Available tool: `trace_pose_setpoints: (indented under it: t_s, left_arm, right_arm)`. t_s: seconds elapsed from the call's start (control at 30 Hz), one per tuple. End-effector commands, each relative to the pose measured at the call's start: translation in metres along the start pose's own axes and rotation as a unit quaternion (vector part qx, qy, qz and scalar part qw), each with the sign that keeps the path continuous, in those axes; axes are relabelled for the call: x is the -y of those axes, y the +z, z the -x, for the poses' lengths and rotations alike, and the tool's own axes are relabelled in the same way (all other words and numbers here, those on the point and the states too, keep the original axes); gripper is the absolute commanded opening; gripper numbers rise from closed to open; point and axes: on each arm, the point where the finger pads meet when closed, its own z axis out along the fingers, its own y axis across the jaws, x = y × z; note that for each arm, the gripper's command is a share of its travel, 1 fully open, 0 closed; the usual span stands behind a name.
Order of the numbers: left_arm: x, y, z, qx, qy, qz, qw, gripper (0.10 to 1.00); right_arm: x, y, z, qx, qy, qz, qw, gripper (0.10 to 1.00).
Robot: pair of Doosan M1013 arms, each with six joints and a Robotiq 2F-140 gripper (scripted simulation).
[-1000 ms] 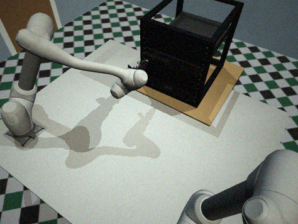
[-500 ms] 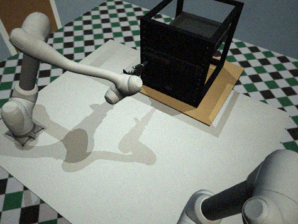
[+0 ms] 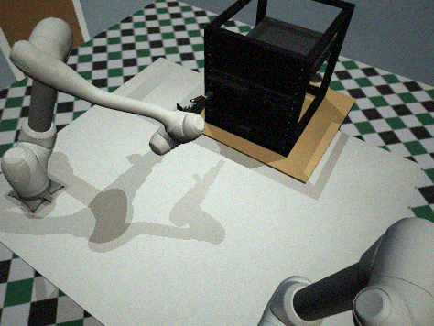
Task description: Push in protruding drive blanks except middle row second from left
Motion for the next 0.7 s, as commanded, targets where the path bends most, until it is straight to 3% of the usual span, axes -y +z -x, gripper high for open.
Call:
trace_pose_setpoints:
  t_s: [0.0,0.67]
  left_arm:
    - [-0.001,0.0,0.0,0.0,-0.001,0.0,1.0,0.099]
    - [-0.029,0.004,0.0,0.0,-0.001,0.0,1.0,0.099]
  right_arm:
    - [0.0,0.0,0.0,-0.001,0.0,0.0,1.0,1.0]
    - [0.0,0.0,0.0,-0.001,0.0,0.0,1.0,1.0]
